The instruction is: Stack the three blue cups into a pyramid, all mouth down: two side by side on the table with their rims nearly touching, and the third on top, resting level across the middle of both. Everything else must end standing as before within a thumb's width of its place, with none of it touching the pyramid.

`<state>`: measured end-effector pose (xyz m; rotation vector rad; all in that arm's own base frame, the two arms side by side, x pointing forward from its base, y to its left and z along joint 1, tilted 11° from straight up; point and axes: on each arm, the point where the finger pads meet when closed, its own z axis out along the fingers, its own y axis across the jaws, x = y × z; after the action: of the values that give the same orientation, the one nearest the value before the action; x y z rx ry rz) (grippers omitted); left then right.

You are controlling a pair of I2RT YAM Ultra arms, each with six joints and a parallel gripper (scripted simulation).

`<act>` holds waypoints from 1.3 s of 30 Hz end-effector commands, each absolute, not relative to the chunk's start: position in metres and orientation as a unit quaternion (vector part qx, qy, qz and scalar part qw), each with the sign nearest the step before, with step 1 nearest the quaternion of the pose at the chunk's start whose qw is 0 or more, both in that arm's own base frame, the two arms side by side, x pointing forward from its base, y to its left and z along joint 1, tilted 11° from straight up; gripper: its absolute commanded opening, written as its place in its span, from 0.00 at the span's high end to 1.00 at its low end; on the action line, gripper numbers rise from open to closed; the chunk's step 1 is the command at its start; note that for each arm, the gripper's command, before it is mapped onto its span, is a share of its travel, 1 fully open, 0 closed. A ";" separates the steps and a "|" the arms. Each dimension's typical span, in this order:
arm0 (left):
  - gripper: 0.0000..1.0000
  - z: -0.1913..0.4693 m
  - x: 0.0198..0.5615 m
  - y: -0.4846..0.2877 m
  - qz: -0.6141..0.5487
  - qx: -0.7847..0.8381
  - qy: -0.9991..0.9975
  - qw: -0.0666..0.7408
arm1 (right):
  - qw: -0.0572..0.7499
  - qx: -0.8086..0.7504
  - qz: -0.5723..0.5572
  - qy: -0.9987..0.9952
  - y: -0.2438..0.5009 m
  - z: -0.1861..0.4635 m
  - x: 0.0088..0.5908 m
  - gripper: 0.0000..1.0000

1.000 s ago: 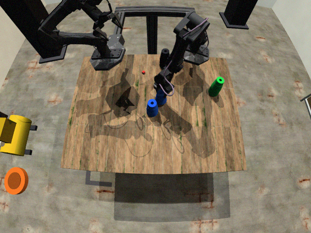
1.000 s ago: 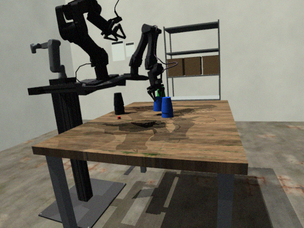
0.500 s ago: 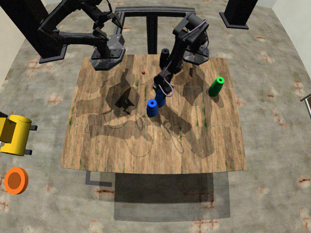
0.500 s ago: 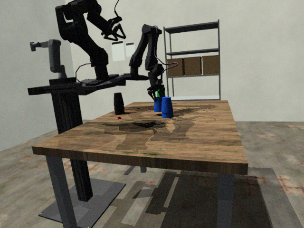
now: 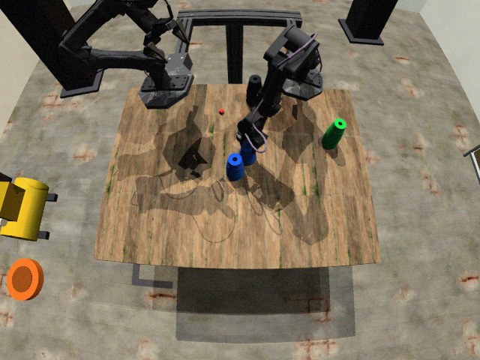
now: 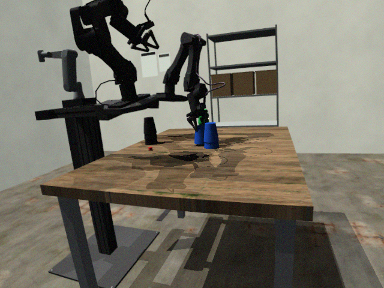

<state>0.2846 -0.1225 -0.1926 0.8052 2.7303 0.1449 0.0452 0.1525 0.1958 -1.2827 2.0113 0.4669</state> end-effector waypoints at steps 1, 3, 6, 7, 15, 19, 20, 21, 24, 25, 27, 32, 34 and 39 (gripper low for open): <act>1.00 -0.193 0.294 -0.126 0.043 0.276 0.946 0.161 | 0.357 -0.492 0.178 0.774 0.151 0.202 0.048 0.00; 1.00 -0.194 0.294 -0.126 0.043 0.276 0.946 0.161 | 0.357 -0.492 0.178 0.774 0.151 0.202 0.048 0.00; 1.00 -0.195 0.293 -0.126 0.043 0.277 0.946 0.161 | 0.357 -0.492 0.178 0.774 0.151 0.202 0.048 0.00; 1.00 -0.195 0.293 -0.126 0.043 0.276 0.946 0.161 | 0.357 -0.492 0.178 0.774 0.151 0.202 0.048 0.00; 1.00 -0.199 0.292 -0.124 0.043 0.277 0.946 0.161 | 0.357 -0.492 0.178 0.774 0.151 0.202 0.048 0.00; 1.00 -0.200 0.297 -0.126 0.042 0.276 0.946 0.167 | 0.357 -0.492 0.178 0.774 0.151 0.202 0.048 0.00; 1.00 -0.201 0.297 -0.126 0.042 0.276 0.946 0.167 | 0.357 -0.492 0.178 0.774 0.151 0.202 0.048 0.00; 1.00 -0.201 0.297 -0.126 0.042 0.276 0.946 0.167 | 0.357 -0.492 0.178 0.774 0.151 0.202 0.048 0.00; 1.00 -0.202 0.297 -0.126 0.042 0.276 0.946 0.167 | 0.357 -0.492 0.178 0.774 0.151 0.202 0.048 0.00; 1.00 -0.202 0.297 -0.126 0.042 0.276 0.946 0.167 | 0.357 -0.492 0.178 0.774 0.151 0.202 0.048 0.00; 1.00 -0.203 0.297 -0.126 0.042 0.276 0.946 0.167 | 0.357 -0.492 0.178 0.774 0.151 0.202 0.048 0.00; 1.00 -0.203 0.297 -0.126 0.042 0.275 0.946 0.167 | 0.357 -0.492 0.178 0.774 0.151 0.202 0.048 0.00; 1.00 -0.203 0.297 -0.126 0.042 0.275 0.946 0.167 | 0.357 -0.492 0.178 0.774 0.151 0.202 0.048 0.00; 0.77 -0.202 0.292 -0.124 0.046 0.277 0.946 0.160 | 0.357 -0.492 0.178 0.774 0.151 0.202 0.048 0.00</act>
<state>0.2837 -0.1199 -0.2034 0.8016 2.7233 0.1422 0.0452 0.1525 0.1958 -1.2827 2.0113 0.4669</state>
